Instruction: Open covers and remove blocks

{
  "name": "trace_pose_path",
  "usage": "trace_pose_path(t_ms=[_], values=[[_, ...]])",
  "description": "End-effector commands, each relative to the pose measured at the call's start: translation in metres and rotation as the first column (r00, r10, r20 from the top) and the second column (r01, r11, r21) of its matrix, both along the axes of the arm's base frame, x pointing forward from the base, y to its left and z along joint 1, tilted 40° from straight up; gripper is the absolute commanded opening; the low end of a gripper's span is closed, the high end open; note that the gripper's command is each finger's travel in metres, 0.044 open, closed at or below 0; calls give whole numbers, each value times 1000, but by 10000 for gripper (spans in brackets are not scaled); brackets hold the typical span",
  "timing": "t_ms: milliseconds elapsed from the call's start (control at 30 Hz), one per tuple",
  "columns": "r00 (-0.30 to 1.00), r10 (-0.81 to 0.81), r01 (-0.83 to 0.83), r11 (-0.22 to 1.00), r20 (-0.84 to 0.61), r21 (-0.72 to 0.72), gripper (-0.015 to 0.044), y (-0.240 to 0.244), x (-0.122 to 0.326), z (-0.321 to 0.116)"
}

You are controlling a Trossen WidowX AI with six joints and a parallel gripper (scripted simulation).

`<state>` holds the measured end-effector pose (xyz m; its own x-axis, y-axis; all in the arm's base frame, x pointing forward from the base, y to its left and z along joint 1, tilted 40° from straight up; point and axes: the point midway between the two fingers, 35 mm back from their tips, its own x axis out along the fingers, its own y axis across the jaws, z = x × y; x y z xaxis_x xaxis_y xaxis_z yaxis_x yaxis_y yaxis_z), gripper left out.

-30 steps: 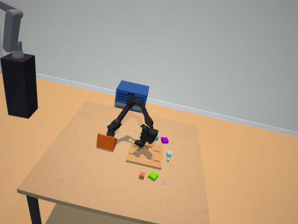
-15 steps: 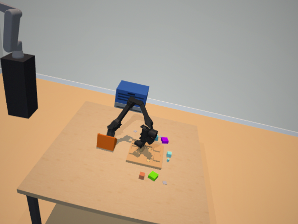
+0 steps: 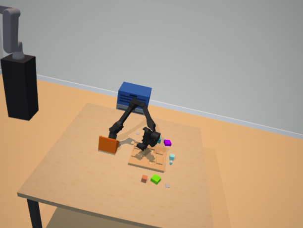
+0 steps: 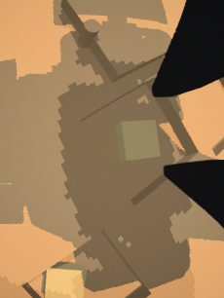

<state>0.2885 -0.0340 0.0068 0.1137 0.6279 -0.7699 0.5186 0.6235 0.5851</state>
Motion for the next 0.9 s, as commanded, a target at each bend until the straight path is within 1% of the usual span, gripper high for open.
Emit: trace_pose_path(t_ms=[0,867], values=[[1000,-3,3,1000,-2,4,144,2,0,-1],[1000,-3,3,1000,-2,5,144,16,2,-17]])
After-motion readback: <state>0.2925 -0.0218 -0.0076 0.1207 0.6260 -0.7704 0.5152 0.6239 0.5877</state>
